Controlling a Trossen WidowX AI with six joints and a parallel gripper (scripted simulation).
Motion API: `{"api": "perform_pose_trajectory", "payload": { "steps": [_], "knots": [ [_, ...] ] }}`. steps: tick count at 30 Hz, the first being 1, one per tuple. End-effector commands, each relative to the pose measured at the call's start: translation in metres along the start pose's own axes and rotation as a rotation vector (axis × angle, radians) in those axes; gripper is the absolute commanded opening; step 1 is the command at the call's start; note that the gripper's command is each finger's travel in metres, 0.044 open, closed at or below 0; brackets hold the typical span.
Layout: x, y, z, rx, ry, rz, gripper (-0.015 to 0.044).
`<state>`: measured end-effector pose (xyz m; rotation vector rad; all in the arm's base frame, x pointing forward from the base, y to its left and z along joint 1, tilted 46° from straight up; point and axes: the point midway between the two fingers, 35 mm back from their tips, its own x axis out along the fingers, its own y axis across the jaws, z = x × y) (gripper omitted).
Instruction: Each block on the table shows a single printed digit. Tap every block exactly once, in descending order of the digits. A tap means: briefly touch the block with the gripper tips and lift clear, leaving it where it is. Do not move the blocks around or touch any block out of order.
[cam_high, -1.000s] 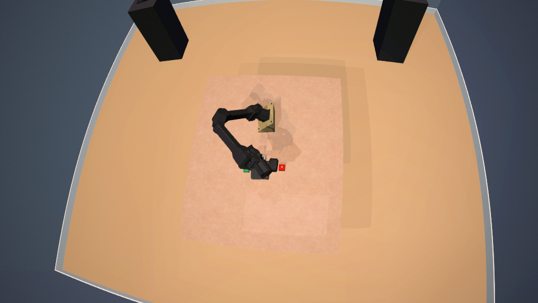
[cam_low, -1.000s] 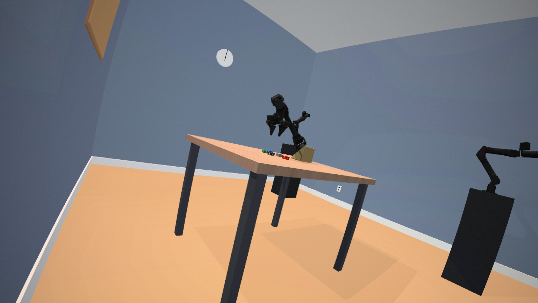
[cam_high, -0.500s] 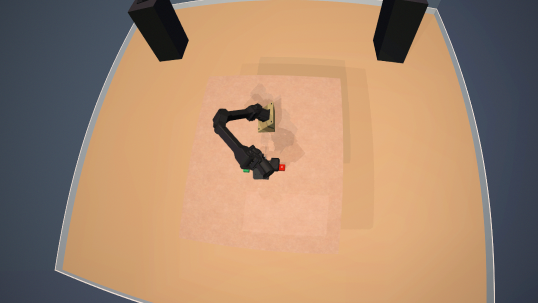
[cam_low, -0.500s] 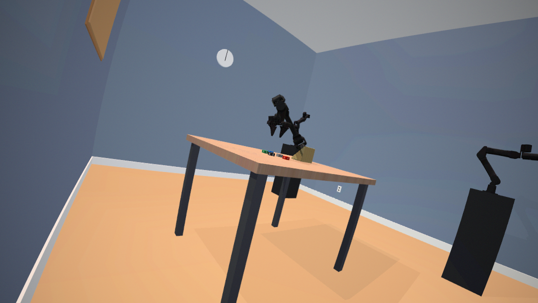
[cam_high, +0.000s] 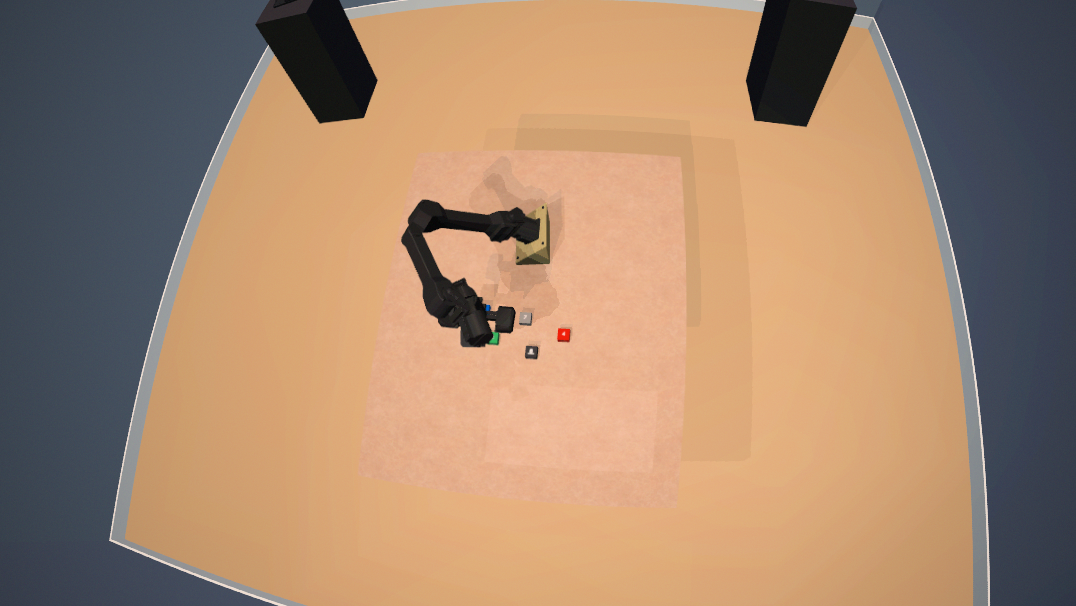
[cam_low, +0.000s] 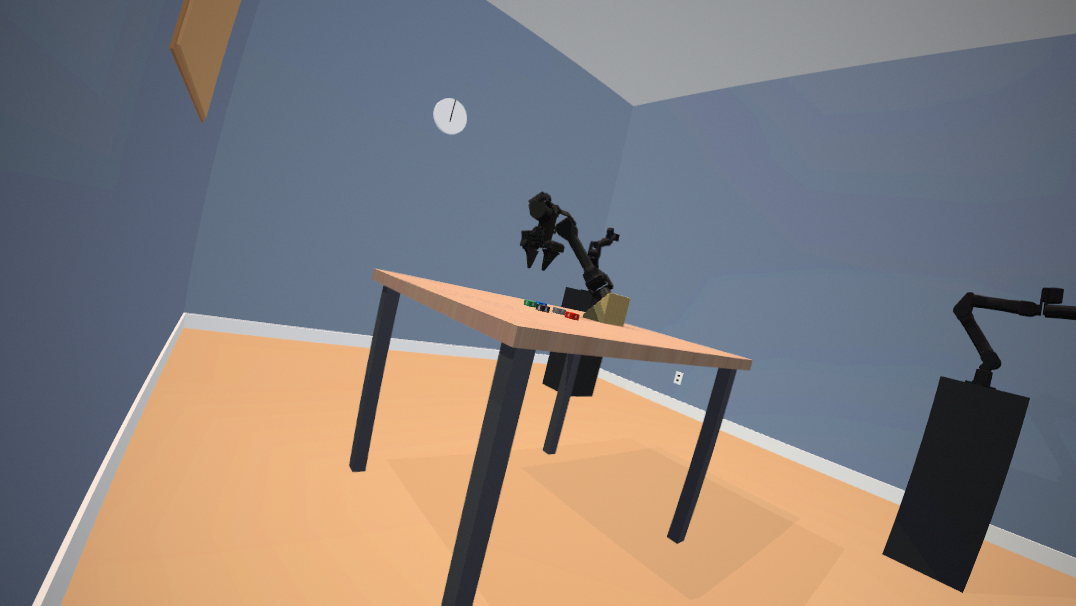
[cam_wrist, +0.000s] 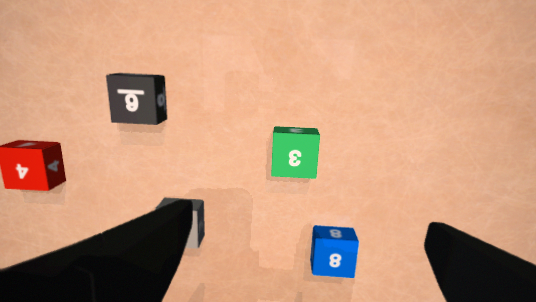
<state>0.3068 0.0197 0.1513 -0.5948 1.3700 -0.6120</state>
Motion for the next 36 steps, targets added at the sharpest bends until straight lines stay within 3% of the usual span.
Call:
{"api": "perform_pose_trajectory", "payload": {
  "steps": [1, 25, 32, 36],
  "knots": [
    [0.003, -0.007, -0.007, -0.031, 0.009, -0.009, 0.0400],
    [0.003, -0.008, -0.009, -0.031, 0.010, -0.009, 0.0400],
    [0.001, -0.034, -0.091, -0.035, 0.014, -0.011, 0.0400],
    [0.002, -0.036, -0.099, -0.036, 0.014, -0.011, 0.0400]
  ]
}}
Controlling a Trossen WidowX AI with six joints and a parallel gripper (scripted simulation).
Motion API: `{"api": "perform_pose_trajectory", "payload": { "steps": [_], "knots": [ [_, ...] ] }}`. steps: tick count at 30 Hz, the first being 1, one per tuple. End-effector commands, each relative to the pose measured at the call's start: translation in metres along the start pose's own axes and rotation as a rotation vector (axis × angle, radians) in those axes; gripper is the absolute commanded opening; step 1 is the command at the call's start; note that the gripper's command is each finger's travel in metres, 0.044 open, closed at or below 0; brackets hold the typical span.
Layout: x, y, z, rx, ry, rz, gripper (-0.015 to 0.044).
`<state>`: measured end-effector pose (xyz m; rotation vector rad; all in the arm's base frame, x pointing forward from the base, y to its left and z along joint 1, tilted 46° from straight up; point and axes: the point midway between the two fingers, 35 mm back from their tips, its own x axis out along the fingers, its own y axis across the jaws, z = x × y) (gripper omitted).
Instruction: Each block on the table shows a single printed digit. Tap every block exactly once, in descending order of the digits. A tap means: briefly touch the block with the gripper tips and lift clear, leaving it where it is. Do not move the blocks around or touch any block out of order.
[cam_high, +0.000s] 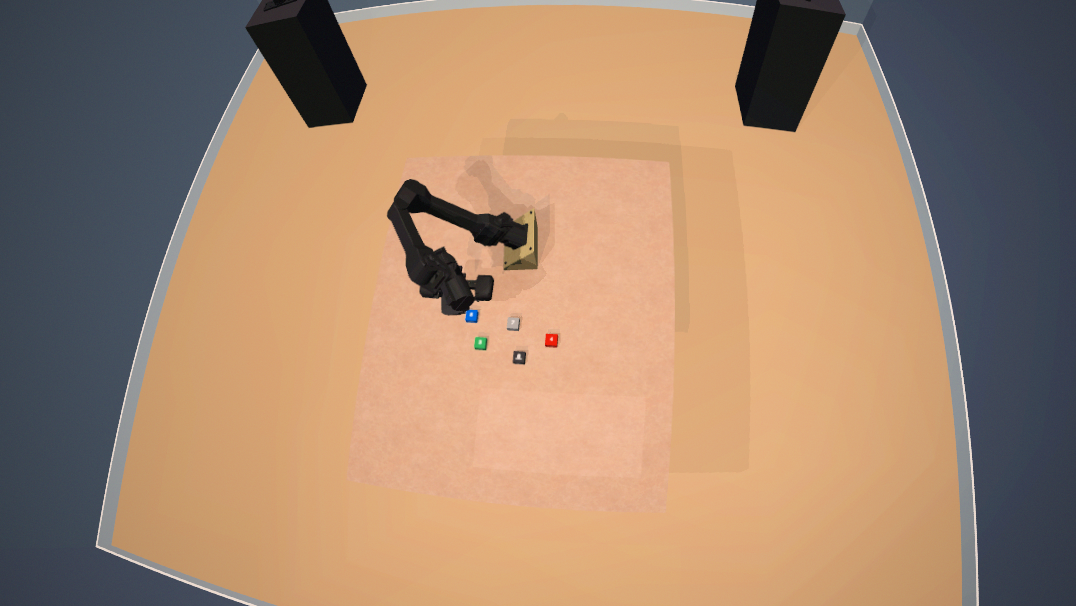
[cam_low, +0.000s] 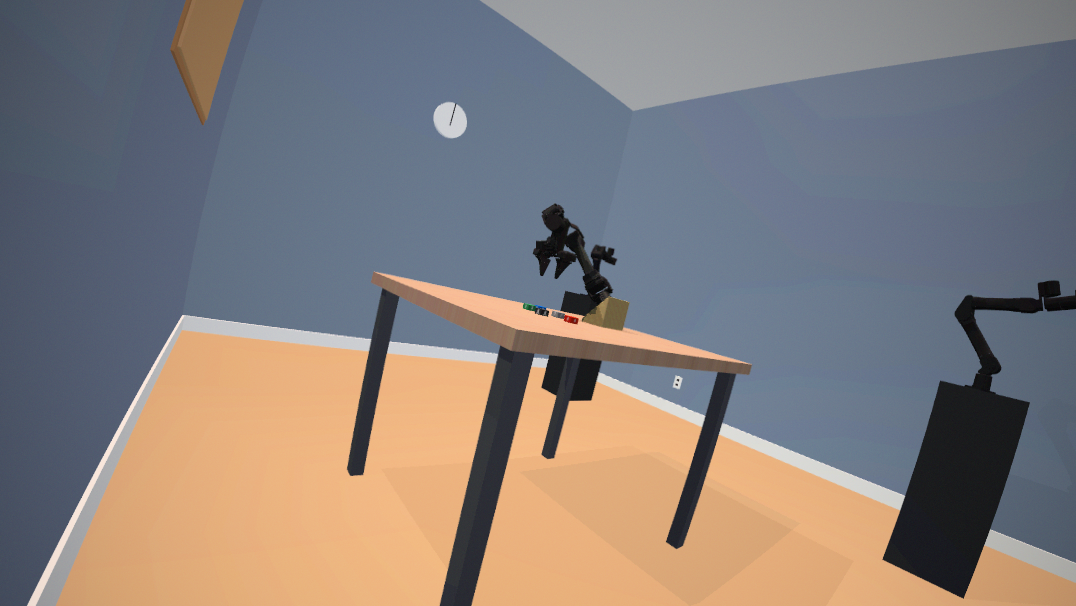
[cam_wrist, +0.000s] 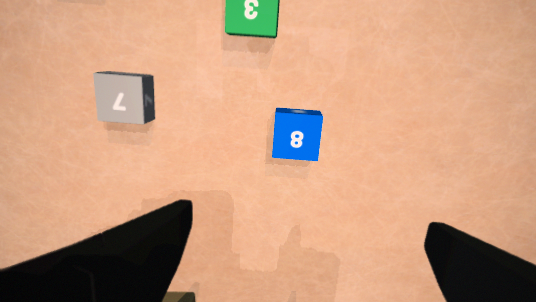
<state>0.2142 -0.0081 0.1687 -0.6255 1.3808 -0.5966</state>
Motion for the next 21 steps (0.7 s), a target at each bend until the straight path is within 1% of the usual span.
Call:
{"api": "perform_pose_trajectory", "payload": {
  "steps": [1, 3, 7, 9, 15, 16, 21],
  "knots": [
    [0.004, 0.001, -0.008, -0.004, 0.014, -0.004, 0.0400],
    [0.013, 0.002, -0.007, -0.004, 0.014, 0.000, 0.0348],
    [0.065, 0.001, -0.007, -0.003, 0.011, 0.001, 0.0242],
    [0.082, 0.000, -0.009, -0.002, 0.011, -0.006, 0.0190],
    [0.084, 0.000, -0.009, -0.001, 0.012, -0.007, 0.0032],
    [0.084, 0.000, -0.009, -0.001, 0.012, -0.007, 0.0020],
    [0.084, 0.000, -0.009, -0.001, 0.012, -0.007, 0.0020]
  ]
}}
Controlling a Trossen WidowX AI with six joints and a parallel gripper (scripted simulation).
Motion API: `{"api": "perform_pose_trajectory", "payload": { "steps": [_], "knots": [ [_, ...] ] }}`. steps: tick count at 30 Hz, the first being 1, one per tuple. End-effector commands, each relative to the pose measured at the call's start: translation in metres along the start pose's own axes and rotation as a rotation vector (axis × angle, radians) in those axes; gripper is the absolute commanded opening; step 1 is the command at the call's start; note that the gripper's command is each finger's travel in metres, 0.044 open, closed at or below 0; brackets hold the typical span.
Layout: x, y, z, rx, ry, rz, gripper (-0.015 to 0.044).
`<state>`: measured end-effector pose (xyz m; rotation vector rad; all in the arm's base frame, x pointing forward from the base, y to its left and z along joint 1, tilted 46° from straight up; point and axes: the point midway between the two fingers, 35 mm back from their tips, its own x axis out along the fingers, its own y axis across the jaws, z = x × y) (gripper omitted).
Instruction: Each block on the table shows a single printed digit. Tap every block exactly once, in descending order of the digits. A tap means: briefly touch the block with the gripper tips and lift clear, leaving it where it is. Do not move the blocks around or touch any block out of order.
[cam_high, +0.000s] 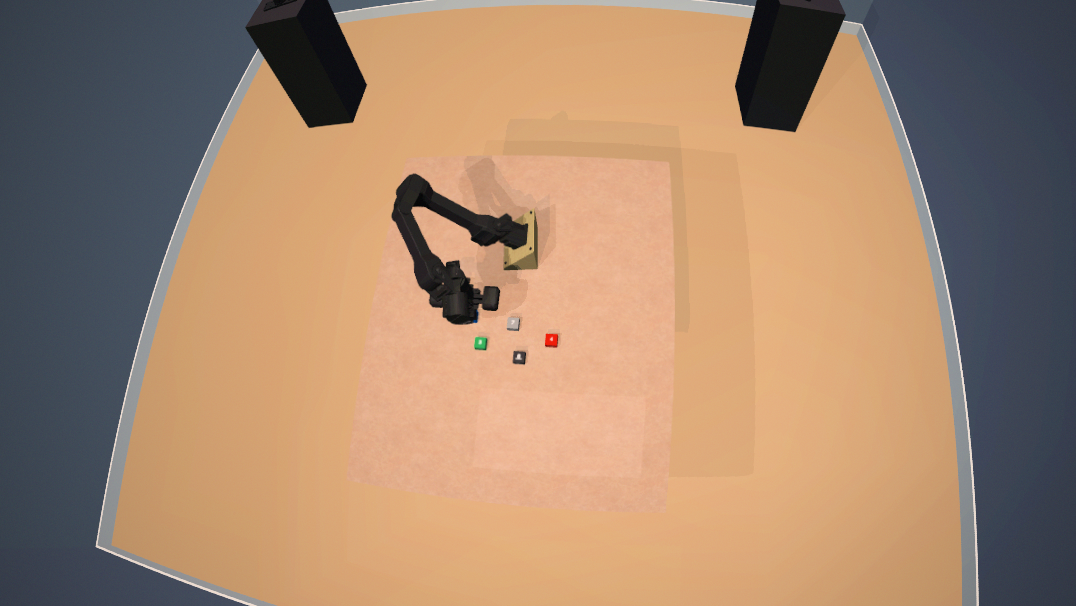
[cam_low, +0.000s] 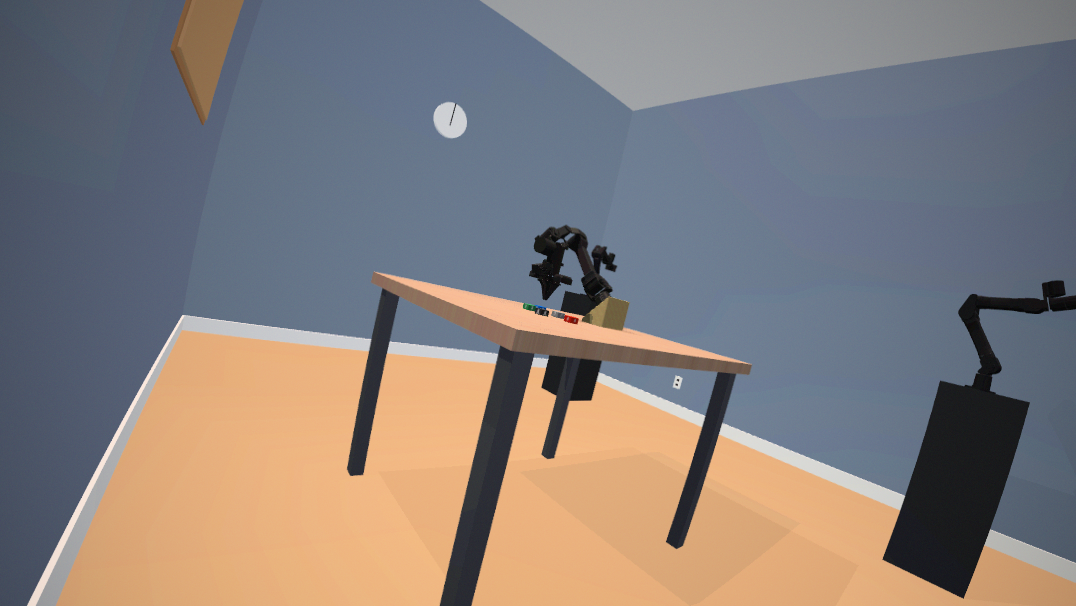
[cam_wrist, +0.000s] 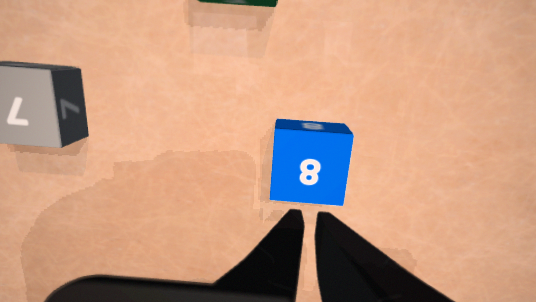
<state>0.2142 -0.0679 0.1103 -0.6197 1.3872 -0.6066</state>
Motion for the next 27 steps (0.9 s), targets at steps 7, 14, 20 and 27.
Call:
{"api": "perform_pose_trajectory", "payload": {
  "steps": [7, 14, 20, 27],
  "knots": [
    [0.007, 0.000, -0.001, -0.008, 0.001, -0.004, 0.0020],
    [0.018, 0.000, -0.001, -0.008, 0.001, -0.004, 0.0020],
    [0.027, 0.000, -0.001, -0.008, 0.001, -0.005, 0.0020],
    [0.031, 0.000, -0.001, -0.008, 0.001, -0.006, 0.0020]
  ]
}}
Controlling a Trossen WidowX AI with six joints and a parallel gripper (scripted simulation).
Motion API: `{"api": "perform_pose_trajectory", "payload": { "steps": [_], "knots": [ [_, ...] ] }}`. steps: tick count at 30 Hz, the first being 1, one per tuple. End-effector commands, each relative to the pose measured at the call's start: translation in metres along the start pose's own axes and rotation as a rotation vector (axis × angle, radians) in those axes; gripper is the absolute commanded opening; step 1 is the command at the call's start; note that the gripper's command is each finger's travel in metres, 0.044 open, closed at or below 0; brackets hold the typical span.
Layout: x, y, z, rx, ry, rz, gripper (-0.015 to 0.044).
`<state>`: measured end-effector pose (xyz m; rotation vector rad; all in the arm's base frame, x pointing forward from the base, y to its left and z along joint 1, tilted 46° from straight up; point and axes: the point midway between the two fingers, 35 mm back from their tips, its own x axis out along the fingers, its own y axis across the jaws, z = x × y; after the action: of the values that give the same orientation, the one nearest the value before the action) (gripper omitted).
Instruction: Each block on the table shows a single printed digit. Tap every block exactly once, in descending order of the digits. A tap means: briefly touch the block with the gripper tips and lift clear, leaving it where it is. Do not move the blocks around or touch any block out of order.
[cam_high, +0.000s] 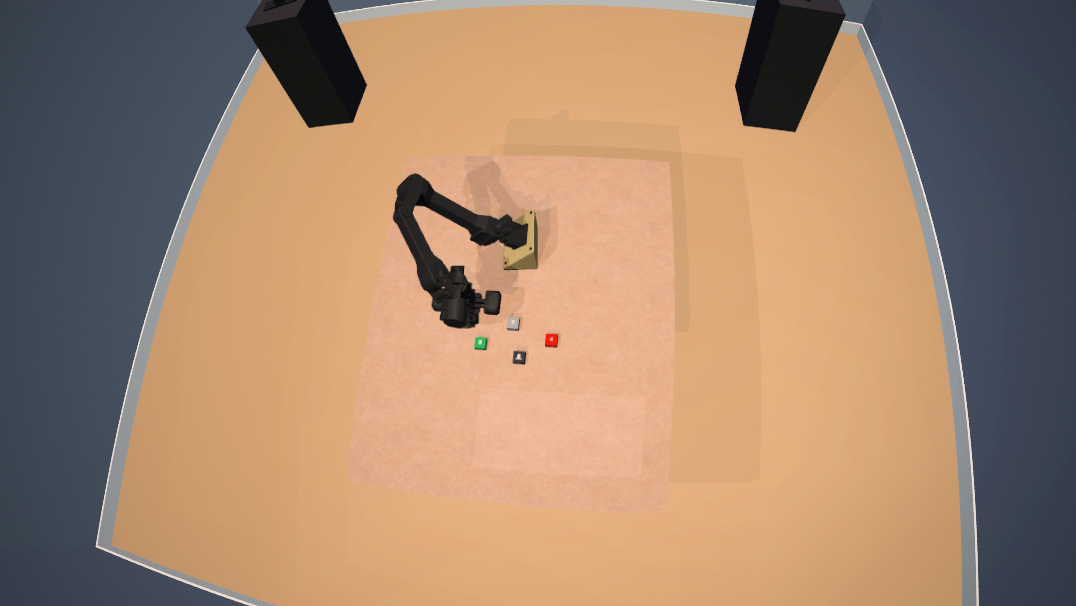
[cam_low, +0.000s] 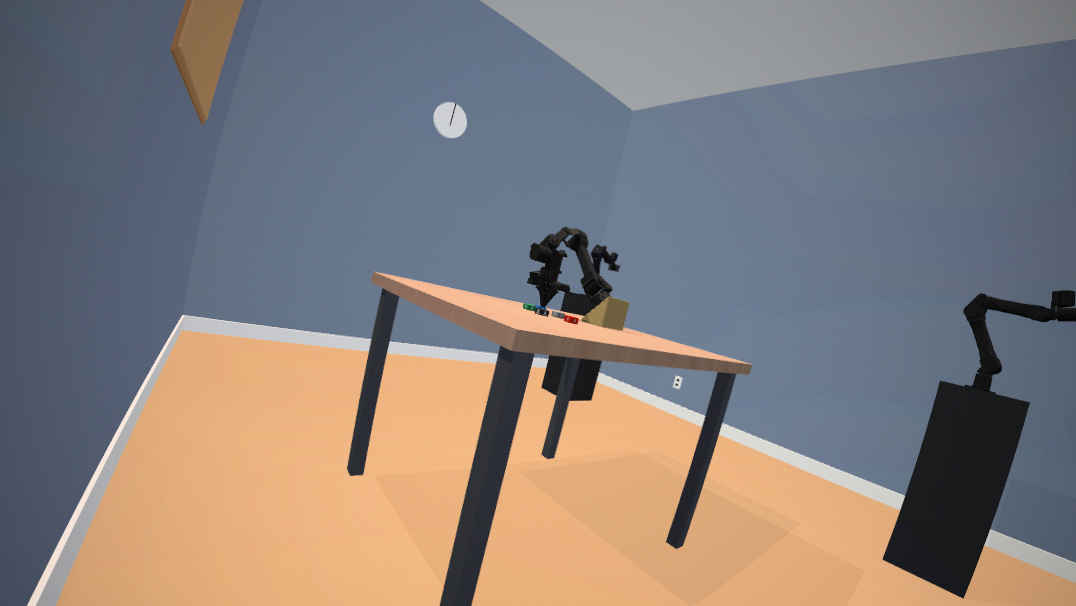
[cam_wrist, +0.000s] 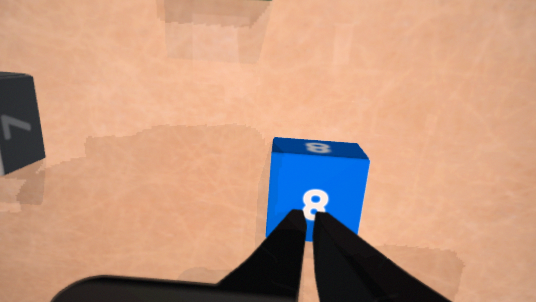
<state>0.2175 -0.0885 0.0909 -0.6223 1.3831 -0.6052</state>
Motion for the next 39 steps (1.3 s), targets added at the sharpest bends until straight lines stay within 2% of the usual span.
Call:
{"api": "perform_pose_trajectory", "payload": {
  "steps": [1, 5, 10, 16, 22, 31, 37, 39],
  "knots": [
    [0.003, 0.000, -0.002, -0.007, 0.005, -0.005, 0.0020],
    [-0.025, 0.001, -0.002, -0.007, 0.006, -0.003, 0.0020],
    [-0.036, 0.001, 0.000, -0.008, 0.006, 0.000, 0.0020],
    [-0.106, 0.002, -0.001, -0.009, 0.008, 0.000, 0.0020],
    [-0.108, 0.012, 0.003, -0.017, 0.011, 0.003, 0.0020],
    [-0.108, 0.107, 0.023, -0.011, 0.009, 0.006, 0.0020],
    [-0.106, 0.111, 0.024, -0.007, 0.006, 0.005, 0.0020],
    [-0.088, 0.113, 0.026, -0.007, 0.006, 0.008, 0.0020]
  ]
}}
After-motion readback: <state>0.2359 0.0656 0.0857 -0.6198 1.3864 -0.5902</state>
